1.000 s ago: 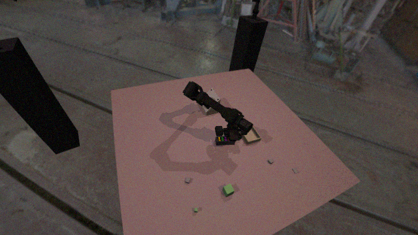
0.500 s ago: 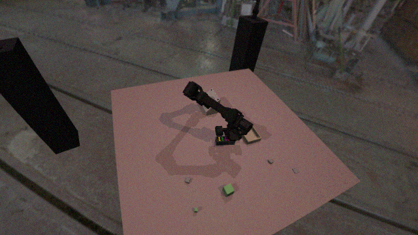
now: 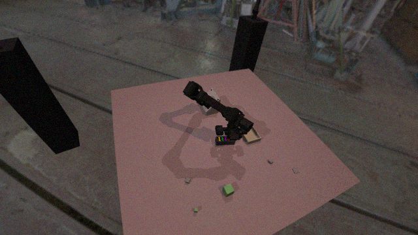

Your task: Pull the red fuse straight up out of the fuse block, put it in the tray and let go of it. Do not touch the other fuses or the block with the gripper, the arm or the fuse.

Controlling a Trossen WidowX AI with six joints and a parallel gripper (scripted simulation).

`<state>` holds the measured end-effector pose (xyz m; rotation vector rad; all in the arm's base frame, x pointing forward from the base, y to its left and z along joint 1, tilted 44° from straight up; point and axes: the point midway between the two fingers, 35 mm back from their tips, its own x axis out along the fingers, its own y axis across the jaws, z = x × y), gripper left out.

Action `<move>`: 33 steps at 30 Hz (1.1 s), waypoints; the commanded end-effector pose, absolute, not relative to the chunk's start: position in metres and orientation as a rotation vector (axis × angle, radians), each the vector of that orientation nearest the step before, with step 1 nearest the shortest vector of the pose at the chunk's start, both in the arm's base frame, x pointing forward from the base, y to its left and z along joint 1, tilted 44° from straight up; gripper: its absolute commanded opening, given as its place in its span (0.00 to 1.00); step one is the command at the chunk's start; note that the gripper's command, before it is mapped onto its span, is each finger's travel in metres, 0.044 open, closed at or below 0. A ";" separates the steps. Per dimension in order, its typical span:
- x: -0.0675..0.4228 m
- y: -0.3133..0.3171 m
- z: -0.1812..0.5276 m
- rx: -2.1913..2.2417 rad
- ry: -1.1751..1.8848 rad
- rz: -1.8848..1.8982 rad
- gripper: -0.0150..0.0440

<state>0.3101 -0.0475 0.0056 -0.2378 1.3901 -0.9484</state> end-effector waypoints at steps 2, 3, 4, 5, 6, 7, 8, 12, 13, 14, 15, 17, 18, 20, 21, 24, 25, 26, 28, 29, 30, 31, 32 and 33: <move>0.311 -0.045 0.008 -0.231 1.389 -0.950 0.25; 0.311 -0.045 0.008 -0.231 1.389 -0.950 0.25; 0.311 -0.045 0.009 -0.232 1.389 -0.950 0.25; 0.311 -0.044 0.009 -0.232 1.389 -0.950 0.25; 0.311 -0.044 0.009 -0.232 1.389 -0.950 0.25; 0.311 -0.044 0.010 -0.232 1.389 -0.950 0.25; 0.311 -0.043 0.010 -0.232 1.389 -0.950 0.25; 0.312 -0.042 0.011 -0.232 1.389 -0.950 0.25; 0.312 -0.042 0.012 -0.232 1.389 -0.950 0.25; 0.312 -0.041 0.012 -0.232 1.390 -0.950 0.25; 0.312 -0.041 0.013 -0.232 1.390 -0.949 0.25; 0.312 -0.040 0.013 -0.233 1.390 -0.949 0.25; 0.312 -0.040 0.014 -0.233 1.390 -0.949 0.25; 0.312 -0.039 0.014 -0.233 1.390 -0.949 0.25; 0.312 -0.039 0.015 -0.233 1.390 -0.949 0.25; 0.312 -0.038 0.016 -0.233 1.390 -0.949 0.25; 0.312 -0.038 0.016 -0.233 1.390 -0.949 0.25; 0.312 -0.037 0.016 -0.233 1.390 -0.949 0.25; 0.312 -0.037 0.017 -0.234 1.390 -0.949 0.25; 0.312 -0.036 0.017 -0.234 1.390 -0.949 0.25; 0.312 -0.036 0.018 -0.234 1.390 -0.949 0.25; 0.313 -0.036 0.018 -0.234 1.390 -0.949 0.25; 0.313 -0.035 0.019 -0.234 1.390 -0.949 0.25; 0.313 -0.035 0.019 -0.234 1.390 -0.950 0.25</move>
